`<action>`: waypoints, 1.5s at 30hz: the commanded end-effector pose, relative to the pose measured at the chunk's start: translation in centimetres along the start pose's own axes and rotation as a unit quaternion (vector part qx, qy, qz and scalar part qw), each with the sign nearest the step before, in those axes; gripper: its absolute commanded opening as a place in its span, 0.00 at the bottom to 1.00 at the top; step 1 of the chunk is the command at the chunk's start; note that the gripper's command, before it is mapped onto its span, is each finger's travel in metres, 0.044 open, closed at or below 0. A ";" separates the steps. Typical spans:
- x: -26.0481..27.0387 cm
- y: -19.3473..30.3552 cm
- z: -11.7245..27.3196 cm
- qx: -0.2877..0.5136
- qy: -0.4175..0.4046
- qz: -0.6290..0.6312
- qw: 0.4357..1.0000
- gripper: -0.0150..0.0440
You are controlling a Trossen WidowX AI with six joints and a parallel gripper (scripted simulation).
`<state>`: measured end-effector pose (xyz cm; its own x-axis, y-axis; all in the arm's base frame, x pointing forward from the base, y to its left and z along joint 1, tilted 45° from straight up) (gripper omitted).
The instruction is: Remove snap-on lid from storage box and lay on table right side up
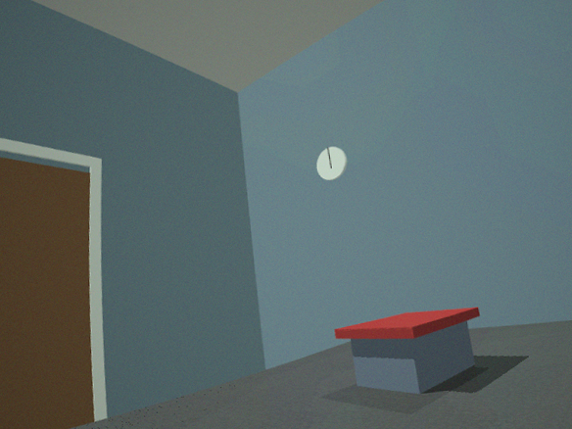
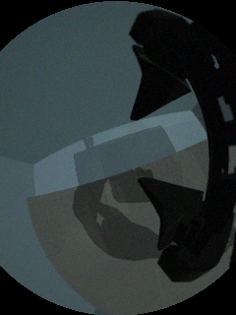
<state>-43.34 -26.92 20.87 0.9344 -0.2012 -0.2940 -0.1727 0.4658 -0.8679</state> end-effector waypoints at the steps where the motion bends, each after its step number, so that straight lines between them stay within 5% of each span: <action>1: -0.2 -0.1 0.2 0.000 0.000 0.000 1.000 0.89; 6: -4.2 -2.0 7.0 0.007 -0.003 0.003 1.000 0.67; 10: -5.9 -3.7 12.5 0.006 -0.002 0.002 1.000 0.65; 16: -7.4 -3.8 14.8 0.015 -0.006 -0.006 1.000 0.65; 22: -6.5 -4.5 13.5 0.023 -0.016 -0.022 0.999 0.65; 29: -1.3 -12.6 10.8 0.016 -0.013 -0.002 1.000 0.65; 45: 10.1 -25.1 11.9 -0.065 0.001 0.021 0.998 0.65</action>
<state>-28.89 -29.05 43.49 0.9191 -0.1957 -0.3421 -0.2455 0.3948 -0.8854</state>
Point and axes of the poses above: the point midway between the two fingers, 35 mm back from their tips, its own z axis back along the fingers, its own x axis across the jaws, y = z × x, the point moved 4 cm from there along z, back along the fingers, and after that the axes turned 14 degrees about z, right-handed, at the moved point
